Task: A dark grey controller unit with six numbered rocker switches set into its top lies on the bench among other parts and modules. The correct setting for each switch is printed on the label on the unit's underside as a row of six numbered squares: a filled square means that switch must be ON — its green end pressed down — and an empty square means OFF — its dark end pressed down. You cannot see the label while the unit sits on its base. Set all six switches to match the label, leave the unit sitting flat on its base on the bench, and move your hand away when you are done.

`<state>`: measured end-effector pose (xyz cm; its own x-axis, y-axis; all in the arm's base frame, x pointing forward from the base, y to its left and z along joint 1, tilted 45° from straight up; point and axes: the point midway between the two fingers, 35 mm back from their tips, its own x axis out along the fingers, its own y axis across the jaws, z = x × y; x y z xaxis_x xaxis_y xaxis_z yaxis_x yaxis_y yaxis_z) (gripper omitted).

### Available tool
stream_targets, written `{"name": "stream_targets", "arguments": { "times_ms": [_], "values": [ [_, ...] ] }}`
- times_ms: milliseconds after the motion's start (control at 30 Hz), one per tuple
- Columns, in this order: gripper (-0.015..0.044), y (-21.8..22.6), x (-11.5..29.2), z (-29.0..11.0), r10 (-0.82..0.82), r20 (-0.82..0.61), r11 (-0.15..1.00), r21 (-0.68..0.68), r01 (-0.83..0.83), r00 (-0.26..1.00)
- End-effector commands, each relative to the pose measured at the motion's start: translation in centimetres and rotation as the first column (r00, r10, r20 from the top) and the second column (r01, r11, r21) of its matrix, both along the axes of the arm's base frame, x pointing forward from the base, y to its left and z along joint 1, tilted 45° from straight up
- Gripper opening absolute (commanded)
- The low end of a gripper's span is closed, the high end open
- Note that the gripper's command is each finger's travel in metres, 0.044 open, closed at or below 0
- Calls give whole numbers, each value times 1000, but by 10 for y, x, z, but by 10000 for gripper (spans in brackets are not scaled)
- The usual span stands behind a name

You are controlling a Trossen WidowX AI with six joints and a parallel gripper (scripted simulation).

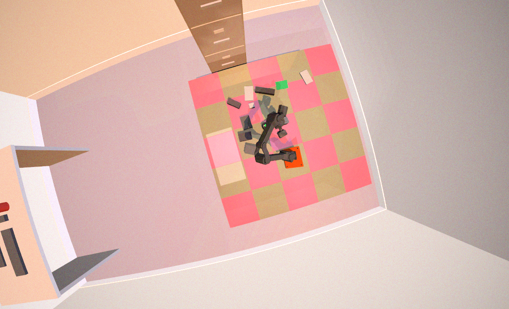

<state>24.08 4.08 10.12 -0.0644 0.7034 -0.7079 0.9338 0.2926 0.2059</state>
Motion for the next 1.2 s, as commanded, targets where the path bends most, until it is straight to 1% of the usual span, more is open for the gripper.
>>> {"name": "stream_targets", "arguments": {
  "times_ms": [0, 67, 400, 567, 933, 1167],
  "values": [
    [440, 0, 0, 0, 0, 0, 1000, 0, 0, 1000],
    [387, 0, 1, -5, -12, 10, 1000, 5, 12, 1000],
    [125, -1, 3, -67, -184, 159, 980, 102, 169, 970],
    [0, -1, 1, -74, -207, 179, 975, 120, 188, 962],
    [0, -1, 1, -74, -207, 179, 975, 120, 188, 962],
    [0, 6, 1, -82, -207, 179, 975, 118, 188, 962]
  ]
}}
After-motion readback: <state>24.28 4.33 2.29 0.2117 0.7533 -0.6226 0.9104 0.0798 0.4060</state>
